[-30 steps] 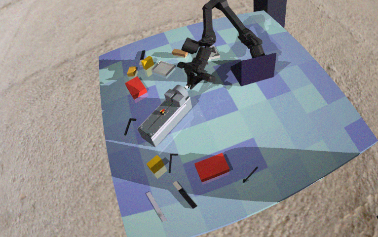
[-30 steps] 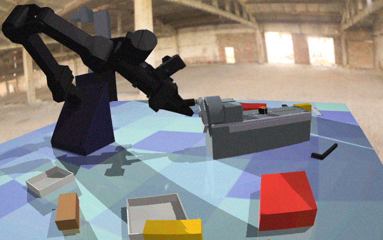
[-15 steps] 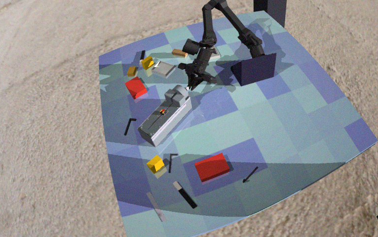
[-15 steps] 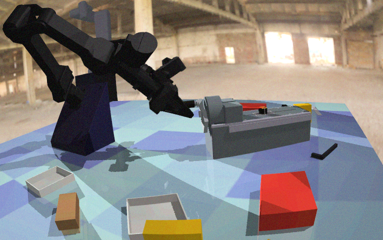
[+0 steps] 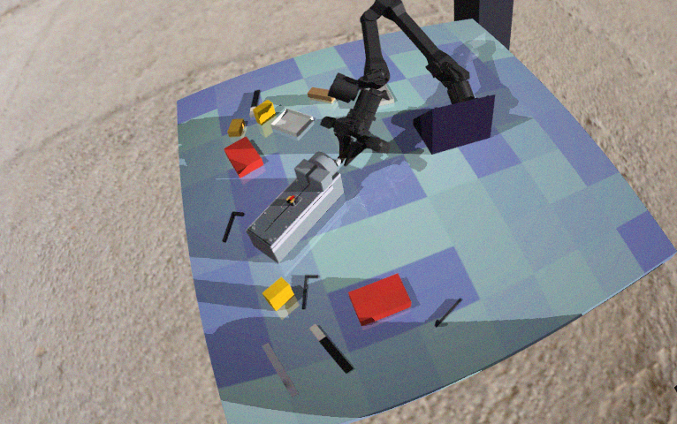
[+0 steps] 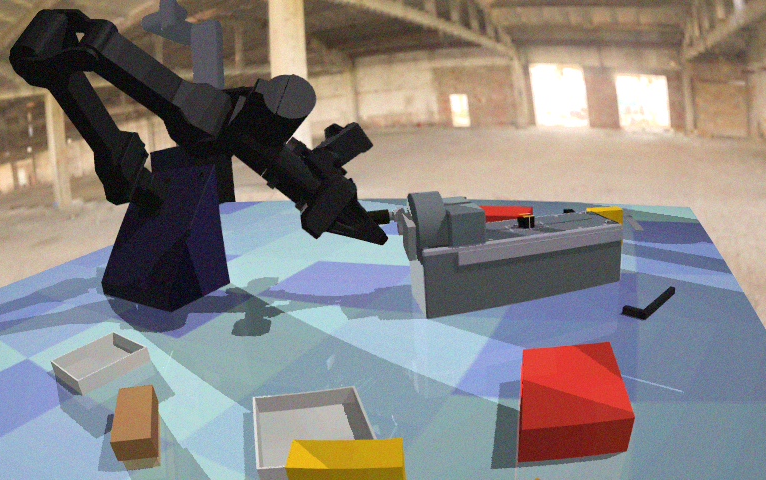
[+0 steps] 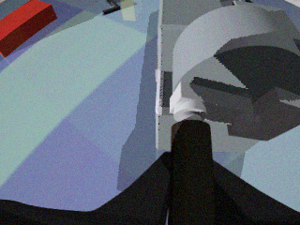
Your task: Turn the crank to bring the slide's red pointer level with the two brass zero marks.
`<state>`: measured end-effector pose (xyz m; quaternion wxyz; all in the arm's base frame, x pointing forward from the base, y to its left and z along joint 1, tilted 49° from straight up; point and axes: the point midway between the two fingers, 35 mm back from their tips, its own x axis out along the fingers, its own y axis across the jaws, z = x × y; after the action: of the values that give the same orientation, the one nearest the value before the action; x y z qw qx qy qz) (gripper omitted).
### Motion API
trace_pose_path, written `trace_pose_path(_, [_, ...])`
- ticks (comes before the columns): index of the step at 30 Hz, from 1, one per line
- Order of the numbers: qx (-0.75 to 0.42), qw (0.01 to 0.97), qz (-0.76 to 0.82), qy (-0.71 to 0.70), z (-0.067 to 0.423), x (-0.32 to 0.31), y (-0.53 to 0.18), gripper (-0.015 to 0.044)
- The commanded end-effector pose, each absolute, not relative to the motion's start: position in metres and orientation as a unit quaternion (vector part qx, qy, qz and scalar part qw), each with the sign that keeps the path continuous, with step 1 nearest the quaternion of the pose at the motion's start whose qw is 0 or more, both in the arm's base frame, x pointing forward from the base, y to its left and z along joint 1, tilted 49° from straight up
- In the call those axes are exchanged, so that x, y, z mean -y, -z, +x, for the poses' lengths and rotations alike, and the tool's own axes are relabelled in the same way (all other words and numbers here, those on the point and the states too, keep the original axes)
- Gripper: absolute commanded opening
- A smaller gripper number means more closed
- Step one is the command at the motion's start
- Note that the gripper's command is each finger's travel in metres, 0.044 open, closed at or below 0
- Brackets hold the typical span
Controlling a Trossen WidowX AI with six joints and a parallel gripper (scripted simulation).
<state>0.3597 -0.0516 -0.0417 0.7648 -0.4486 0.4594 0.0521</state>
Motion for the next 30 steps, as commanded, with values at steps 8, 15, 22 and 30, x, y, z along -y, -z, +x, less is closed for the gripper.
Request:
trace_pose_path(8, [-0.465, 0.762, -0.447, -0.054, 0.358, 0.066, 0.054, 0.0])
trace_pose_path(15, [-0.465, 0.762, -0.447, -0.054, 0.36, 0.076, 0.057, 0.0])
trace_pose_path(22, [-0.465, 0.762, -0.447, -0.054, 0.362, 0.084, 0.057, 0.0])
trace_pose_path(30, [-0.465, 0.762, -0.448, -0.054, 0.366, 0.091, 0.055, 0.0])
